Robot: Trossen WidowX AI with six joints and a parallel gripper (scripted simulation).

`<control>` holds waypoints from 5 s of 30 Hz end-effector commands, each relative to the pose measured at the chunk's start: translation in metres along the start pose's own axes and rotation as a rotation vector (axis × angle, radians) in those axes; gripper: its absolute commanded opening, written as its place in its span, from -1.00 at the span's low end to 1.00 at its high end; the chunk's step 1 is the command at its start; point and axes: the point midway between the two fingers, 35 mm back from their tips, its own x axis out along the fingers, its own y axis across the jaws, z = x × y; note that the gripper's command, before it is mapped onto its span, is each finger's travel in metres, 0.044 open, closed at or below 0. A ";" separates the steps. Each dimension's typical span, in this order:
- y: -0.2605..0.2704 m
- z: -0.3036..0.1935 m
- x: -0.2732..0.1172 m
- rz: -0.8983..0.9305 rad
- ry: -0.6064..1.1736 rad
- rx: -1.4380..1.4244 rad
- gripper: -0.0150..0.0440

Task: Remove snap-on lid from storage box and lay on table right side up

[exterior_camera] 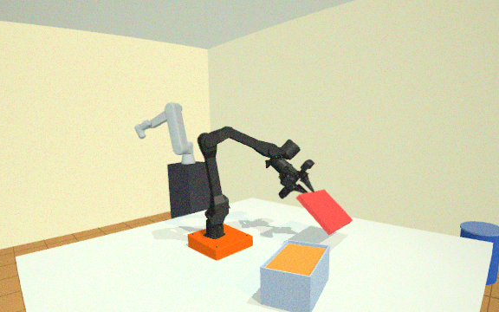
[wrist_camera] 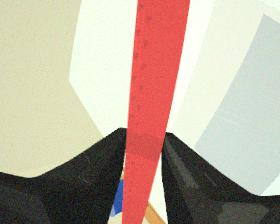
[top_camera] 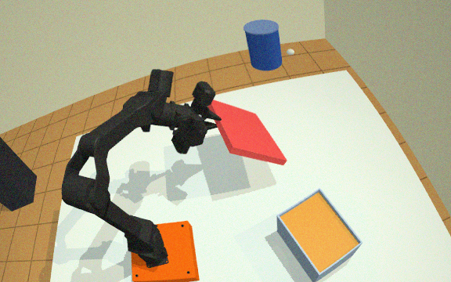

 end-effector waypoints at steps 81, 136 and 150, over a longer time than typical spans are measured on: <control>-0.050 0.000 0.044 0.006 -0.001 -0.001 -0.49; -0.084 0.000 0.072 0.006 -0.001 -0.002 -0.49; -0.093 0.000 0.079 0.006 -0.001 -0.002 -0.49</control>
